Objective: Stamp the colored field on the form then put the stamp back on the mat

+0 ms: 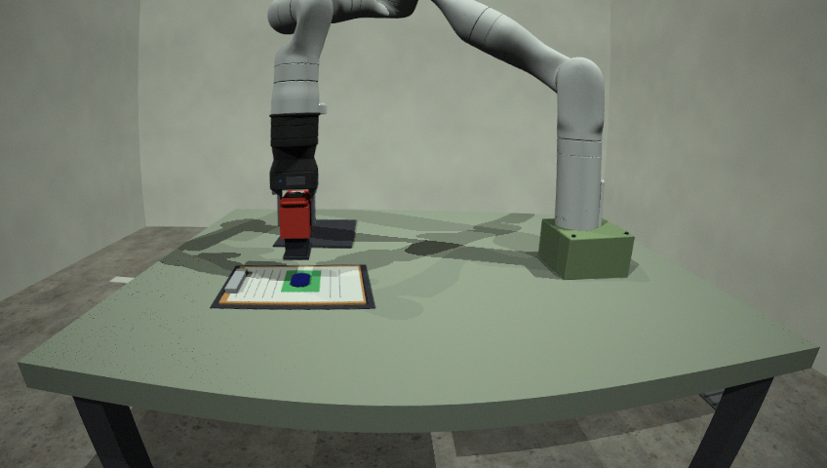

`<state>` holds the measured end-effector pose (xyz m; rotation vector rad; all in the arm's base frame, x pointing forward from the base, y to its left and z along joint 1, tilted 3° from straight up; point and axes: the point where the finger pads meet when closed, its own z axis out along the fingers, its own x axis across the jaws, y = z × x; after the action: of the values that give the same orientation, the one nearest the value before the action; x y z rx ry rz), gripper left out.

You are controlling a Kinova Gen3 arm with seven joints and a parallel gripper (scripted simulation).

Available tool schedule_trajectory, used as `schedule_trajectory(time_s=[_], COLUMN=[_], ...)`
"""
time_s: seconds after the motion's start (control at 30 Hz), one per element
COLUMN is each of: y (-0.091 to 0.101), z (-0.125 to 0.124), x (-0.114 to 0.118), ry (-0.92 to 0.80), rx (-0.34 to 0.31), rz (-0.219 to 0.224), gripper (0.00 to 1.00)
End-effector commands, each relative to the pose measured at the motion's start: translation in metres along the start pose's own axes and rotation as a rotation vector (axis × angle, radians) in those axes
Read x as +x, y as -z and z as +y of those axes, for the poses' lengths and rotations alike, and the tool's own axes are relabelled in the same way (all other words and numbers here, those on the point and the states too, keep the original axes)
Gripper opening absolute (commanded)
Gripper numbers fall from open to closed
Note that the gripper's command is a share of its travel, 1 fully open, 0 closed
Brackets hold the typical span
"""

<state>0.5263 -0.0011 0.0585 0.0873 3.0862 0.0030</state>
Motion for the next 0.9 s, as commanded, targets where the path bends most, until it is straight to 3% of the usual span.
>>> schedule_trajectory(time_s=[0.0,0.07,0.4,0.47,0.5,0.87], y=[0.001,0.000,0.001,0.001,0.002,0.002], z=[-0.048,-0.089,-0.244,-0.244,-0.276,-0.281], x=[-0.008,-0.011,0.011,0.011,0.017,0.019], ry=[-0.059,-0.096,-0.252,-0.252,-0.257,-0.261], rx=[0.002,0.002,0.002,0.002,0.002,0.002], rz=[-0.002,-0.002,-0.004,-0.004,-0.004,-0.004], gripper=[0.61,0.61,0.61,0.61,0.61,0.61])
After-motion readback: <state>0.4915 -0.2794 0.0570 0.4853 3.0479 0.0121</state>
